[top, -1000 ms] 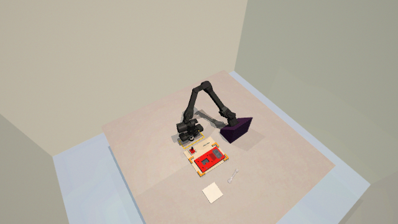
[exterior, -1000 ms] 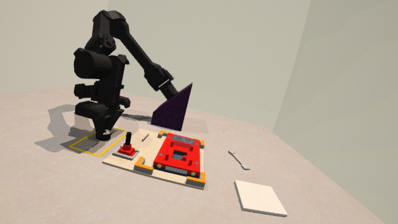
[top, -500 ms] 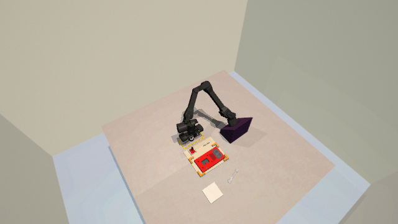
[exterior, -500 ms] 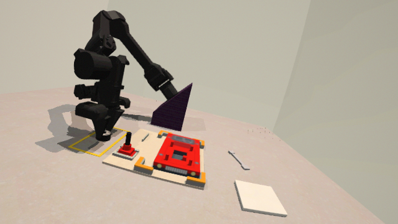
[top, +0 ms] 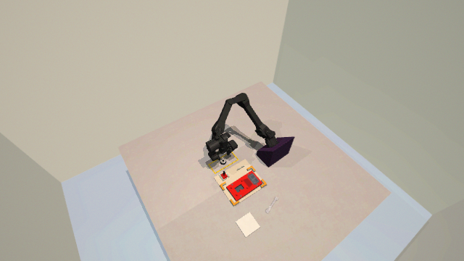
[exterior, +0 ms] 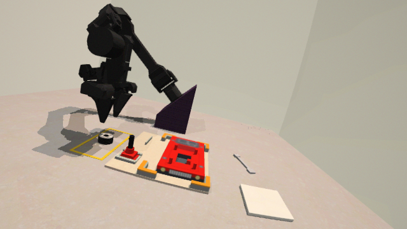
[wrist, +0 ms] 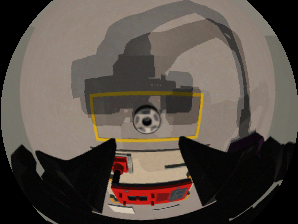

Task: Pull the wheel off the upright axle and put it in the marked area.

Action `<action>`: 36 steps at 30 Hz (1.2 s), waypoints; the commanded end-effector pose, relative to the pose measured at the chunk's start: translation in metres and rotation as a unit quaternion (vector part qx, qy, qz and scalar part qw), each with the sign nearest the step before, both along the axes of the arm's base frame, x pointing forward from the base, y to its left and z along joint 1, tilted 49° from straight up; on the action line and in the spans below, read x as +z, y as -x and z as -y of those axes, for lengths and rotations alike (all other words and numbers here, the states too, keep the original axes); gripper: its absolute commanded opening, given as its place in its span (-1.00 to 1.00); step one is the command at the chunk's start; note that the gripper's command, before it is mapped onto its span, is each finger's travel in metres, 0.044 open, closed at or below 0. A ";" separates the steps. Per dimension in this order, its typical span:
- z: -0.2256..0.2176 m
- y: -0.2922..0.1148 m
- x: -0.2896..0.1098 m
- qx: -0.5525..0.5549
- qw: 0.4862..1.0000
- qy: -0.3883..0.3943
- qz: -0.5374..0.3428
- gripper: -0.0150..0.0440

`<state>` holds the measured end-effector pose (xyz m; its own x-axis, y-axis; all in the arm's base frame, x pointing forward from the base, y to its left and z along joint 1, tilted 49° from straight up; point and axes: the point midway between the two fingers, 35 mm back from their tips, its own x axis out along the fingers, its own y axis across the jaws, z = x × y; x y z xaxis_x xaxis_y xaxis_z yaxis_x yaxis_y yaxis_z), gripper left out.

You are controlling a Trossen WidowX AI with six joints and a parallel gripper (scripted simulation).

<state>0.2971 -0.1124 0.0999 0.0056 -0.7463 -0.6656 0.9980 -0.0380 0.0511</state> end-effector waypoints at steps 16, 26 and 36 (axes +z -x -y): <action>-0.065 0.079 0.002 -0.004 1.000 0.001 -0.004 1.00; -0.065 0.079 0.002 -0.004 1.000 0.001 -0.004 1.00; -0.065 0.079 0.002 -0.004 1.000 0.001 -0.004 1.00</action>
